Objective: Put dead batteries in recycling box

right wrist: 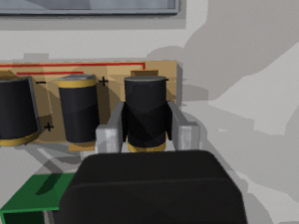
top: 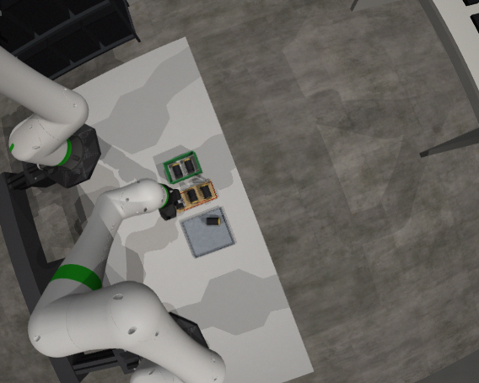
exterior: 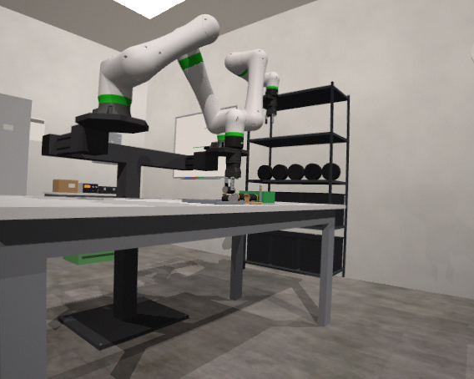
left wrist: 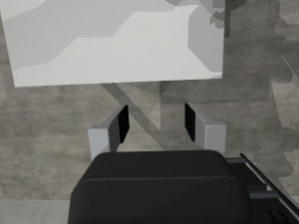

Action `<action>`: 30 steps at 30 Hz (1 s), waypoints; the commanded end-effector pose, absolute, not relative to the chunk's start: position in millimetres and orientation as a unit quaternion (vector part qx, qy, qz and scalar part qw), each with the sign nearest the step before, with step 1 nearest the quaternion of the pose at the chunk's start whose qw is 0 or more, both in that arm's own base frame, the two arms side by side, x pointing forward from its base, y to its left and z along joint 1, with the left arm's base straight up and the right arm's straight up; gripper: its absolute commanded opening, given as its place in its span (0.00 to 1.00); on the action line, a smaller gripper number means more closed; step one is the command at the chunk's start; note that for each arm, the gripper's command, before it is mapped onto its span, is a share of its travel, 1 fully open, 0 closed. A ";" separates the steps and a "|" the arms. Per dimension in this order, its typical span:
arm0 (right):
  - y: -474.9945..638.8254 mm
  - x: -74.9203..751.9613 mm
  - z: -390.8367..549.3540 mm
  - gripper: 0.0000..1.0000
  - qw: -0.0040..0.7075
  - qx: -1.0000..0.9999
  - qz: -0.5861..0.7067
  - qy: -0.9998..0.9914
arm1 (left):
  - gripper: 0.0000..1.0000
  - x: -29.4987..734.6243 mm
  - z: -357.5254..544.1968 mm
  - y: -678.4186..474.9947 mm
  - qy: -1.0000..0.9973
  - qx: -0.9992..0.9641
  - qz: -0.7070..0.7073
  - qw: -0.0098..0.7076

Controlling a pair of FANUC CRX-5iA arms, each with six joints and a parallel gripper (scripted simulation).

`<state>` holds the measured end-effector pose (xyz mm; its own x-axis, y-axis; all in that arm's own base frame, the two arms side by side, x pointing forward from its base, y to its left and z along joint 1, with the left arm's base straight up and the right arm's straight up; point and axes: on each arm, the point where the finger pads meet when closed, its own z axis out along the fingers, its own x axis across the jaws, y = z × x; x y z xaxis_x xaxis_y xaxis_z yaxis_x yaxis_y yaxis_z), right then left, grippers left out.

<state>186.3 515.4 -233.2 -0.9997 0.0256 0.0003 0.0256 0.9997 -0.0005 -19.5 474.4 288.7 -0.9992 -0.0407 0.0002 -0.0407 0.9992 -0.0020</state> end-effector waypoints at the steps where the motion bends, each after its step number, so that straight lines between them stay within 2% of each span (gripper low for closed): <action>1: 516.6 186.6 -232.6 0.57 0.000 -0.013 -0.001 -1.000 | 1.00 -19.3 289.7 474.6 -1.000 0.020 0.000 0.000; 30: 516.6 186.6 -263.6 0.57 0.000 -0.013 -0.001 -1.000 | 1.00 -19.3 289.7 474.6 -1.000 0.020 0.000 0.000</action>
<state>186.3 515.4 -264.4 -0.9997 0.0256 0.0002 0.0256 0.9997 -0.0004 -19.5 474.4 288.7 -0.9992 -0.0407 0.0002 -0.0407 0.9992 -0.0020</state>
